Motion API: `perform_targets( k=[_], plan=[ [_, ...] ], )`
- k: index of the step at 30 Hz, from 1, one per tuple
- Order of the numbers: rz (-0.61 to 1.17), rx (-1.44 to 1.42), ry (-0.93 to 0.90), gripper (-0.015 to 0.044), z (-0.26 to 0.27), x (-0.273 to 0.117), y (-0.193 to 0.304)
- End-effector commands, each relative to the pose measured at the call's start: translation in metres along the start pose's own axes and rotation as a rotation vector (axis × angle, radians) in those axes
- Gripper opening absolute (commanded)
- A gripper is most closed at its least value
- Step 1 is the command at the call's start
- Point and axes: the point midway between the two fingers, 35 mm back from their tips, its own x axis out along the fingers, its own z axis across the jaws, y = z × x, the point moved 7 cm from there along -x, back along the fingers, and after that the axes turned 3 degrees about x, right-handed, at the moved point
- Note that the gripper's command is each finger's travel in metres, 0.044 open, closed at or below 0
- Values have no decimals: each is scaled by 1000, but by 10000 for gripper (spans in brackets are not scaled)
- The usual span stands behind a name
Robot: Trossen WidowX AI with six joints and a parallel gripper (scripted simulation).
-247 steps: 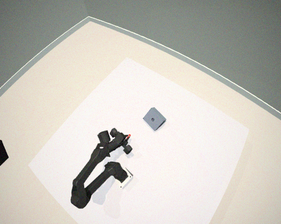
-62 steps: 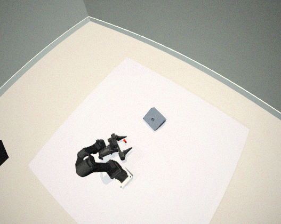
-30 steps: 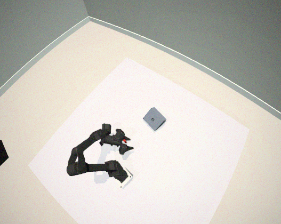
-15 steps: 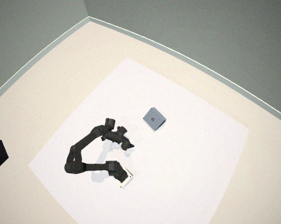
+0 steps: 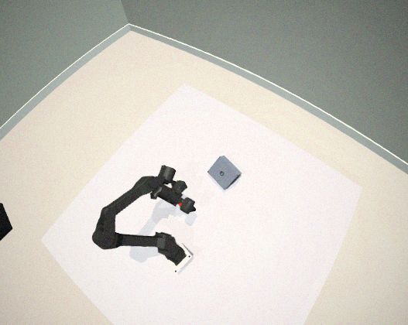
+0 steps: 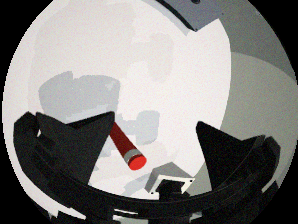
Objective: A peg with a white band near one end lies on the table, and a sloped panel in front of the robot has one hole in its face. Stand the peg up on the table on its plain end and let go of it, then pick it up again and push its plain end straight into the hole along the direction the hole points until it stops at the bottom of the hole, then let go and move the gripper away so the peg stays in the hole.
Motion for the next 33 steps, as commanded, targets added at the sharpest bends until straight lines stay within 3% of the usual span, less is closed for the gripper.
perform_targets(
  k=[1,17,26,33],
  plan=[
    [35,14,-43,440,-9,-5,-5],
    [215,183,-364,440,-53,-31,0],
    [186,325,-603,440,-74,-53,5],
    [182,335,-624,440,-77,-55,3]
  ],
)
